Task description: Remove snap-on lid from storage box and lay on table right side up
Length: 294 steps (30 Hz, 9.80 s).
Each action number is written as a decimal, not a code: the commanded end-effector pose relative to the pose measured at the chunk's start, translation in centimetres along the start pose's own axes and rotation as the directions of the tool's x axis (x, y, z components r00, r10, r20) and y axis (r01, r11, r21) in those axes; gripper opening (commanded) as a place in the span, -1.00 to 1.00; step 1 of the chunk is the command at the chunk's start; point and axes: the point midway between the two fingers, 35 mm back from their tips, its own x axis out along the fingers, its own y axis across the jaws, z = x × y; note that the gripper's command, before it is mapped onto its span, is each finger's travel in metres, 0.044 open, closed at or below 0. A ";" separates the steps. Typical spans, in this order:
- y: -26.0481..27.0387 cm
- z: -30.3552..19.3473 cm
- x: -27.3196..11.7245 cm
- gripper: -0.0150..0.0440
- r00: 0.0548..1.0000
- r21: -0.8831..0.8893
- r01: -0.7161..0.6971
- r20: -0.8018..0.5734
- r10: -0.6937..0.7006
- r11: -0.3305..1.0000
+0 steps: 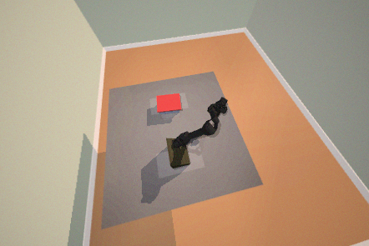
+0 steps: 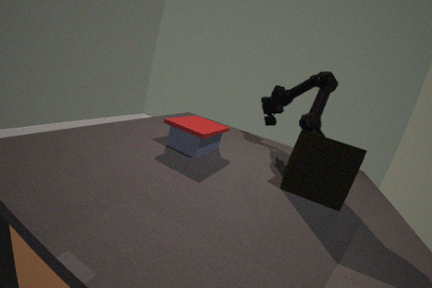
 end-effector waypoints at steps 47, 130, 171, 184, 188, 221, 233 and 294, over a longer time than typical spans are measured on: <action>-20.1 -24.7 -40.2 0.31 0.577 -0.334 -0.312 -0.810 -0.102 0.890; -24.6 -31.4 -33.1 -0.49 0.581 -0.336 -0.312 -0.808 -0.101 0.889; -24.0 -31.1 -33.6 -0.49 0.581 -0.336 -0.312 -0.808 -0.101 0.889; -23.8 -31.0 -33.8 -0.49 0.580 -0.336 -0.312 -0.808 -0.101 0.889; -23.7 -30.9 -33.8 -0.49 0.580 -0.336 -0.312 -0.808 -0.101 0.889; -23.5 -31.1 -33.9 -0.49 0.579 -0.335 -0.315 -0.809 -0.100 0.888; -23.4 -31.1 -33.9 -0.49 0.579 -0.335 -0.315 -0.809 -0.099 0.888; -23.1 -31.4 -33.9 -0.49 0.579 -0.332 -0.314 -0.809 -0.098 0.889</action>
